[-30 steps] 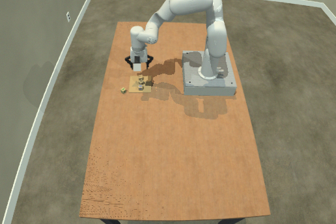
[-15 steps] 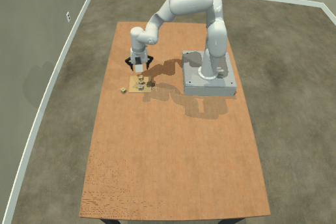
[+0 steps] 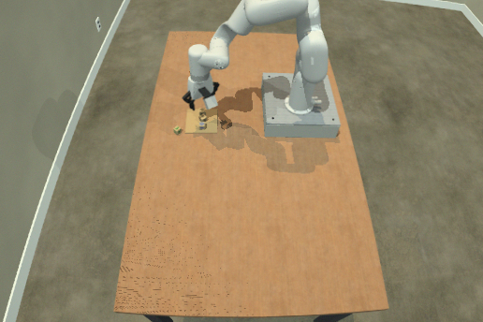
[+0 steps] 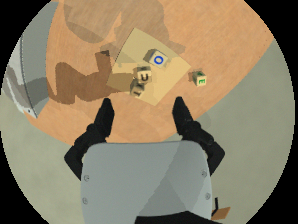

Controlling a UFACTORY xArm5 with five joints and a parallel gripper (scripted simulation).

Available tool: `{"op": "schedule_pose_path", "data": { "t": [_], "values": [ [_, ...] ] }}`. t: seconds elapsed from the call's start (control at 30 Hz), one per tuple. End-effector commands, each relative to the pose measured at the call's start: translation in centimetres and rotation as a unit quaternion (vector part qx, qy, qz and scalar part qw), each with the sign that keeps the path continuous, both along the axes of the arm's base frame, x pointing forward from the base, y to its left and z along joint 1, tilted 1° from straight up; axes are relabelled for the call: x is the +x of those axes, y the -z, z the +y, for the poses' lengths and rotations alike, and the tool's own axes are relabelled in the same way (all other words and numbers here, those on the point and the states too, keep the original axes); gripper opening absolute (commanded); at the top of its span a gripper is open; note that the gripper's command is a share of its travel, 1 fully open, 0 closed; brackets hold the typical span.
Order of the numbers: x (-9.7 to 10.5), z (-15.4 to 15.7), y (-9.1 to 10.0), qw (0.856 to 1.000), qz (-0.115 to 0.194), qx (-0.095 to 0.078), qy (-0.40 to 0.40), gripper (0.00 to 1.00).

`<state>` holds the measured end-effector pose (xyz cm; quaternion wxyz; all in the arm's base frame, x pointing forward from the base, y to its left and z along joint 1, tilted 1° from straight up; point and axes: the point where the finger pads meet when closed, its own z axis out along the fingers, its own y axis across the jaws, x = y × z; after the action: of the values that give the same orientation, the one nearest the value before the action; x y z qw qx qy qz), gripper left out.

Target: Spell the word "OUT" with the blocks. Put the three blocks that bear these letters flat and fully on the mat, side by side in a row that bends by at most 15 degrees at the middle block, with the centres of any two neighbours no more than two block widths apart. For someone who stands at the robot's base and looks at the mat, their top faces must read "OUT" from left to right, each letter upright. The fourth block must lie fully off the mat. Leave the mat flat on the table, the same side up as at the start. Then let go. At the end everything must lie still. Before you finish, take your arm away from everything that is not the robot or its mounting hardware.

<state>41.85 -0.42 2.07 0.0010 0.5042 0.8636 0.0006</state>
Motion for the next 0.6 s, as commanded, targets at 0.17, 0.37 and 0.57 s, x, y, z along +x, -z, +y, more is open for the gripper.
{"op": "schedule_pose_path", "data": {
  "t": [0.17, 0.37, 0.57],
  "values": [
    [0.02, 0.67, 0.03, 0.999, -0.002, 0.0, -0.053, 0.42],
    [0.02, 0.67, 0.03, 0.999, -0.002, 0.0, -0.053, 0.42],
    [0.02, 0.67, 0.03, 0.999, -0.002, 0.0, -0.053, 0.42]
  ]
}}
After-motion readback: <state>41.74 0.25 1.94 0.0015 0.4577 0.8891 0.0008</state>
